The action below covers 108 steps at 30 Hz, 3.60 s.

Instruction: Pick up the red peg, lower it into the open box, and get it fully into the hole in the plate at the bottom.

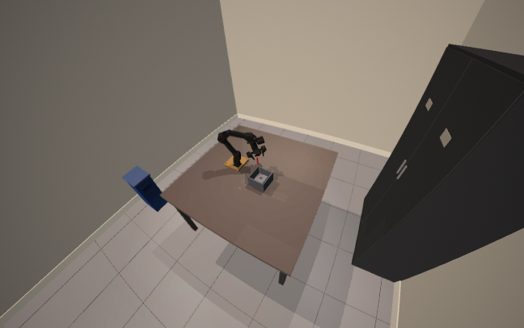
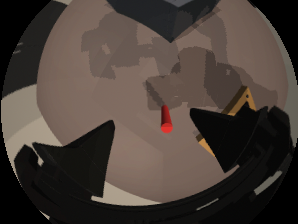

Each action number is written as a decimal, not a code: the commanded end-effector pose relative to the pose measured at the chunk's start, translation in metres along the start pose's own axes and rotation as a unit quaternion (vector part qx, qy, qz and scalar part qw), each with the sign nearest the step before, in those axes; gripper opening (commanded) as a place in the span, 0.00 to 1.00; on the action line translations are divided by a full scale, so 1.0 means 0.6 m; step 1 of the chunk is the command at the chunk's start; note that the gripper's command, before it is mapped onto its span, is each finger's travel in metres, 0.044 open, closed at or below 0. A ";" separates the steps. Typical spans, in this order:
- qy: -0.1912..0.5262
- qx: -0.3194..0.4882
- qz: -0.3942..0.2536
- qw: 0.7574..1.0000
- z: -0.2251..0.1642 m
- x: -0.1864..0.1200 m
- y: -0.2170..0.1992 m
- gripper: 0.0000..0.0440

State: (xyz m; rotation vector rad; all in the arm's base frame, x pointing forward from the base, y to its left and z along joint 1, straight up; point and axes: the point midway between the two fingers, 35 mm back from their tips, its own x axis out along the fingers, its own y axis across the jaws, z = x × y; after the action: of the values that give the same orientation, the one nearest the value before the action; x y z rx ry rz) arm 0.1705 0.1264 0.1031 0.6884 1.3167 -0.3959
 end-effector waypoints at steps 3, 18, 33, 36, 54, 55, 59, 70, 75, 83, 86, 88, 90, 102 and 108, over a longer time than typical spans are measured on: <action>0.003 0.039 -0.021 0.999 -0.005 0.041 -0.016 1.00; 0.021 0.113 -0.034 0.993 -0.020 0.103 -0.041 0.59; 0.028 0.110 -0.029 0.993 -0.001 0.084 -0.033 0.00; 0.013 0.097 -0.024 0.995 0.012 0.068 -0.028 0.00; -0.074 0.070 0.001 0.995 0.116 -0.038 0.001 0.00; -0.078 0.071 0.001 0.994 0.123 -0.041 0.001 0.00; -0.092 0.081 -0.001 0.992 0.153 -0.050 -0.002 0.00; -0.122 0.112 -0.009 0.986 0.228 -0.058 -0.017 0.00; -0.132 0.127 -0.013 0.983 0.257 -0.055 -0.026 0.00; -0.143 0.150 -0.019 0.978 0.300 -0.044 -0.041 0.00; -0.145 0.158 -0.021 0.977 0.314 -0.038 -0.046 0.00; -0.145 0.163 -0.022 0.976 0.323 -0.034 -0.050 0.01; -0.144 0.167 -0.023 0.975 0.331 -0.030 -0.053 0.01; -0.123 0.184 -0.038 0.975 0.361 0.007 -0.071 0.03; -0.108 0.181 -0.054 0.976 0.368 0.033 -0.078 0.04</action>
State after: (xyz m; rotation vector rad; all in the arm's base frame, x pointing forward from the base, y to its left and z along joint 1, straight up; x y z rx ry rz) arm 0.3077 -0.0505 0.1030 0.8631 1.0605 -0.7876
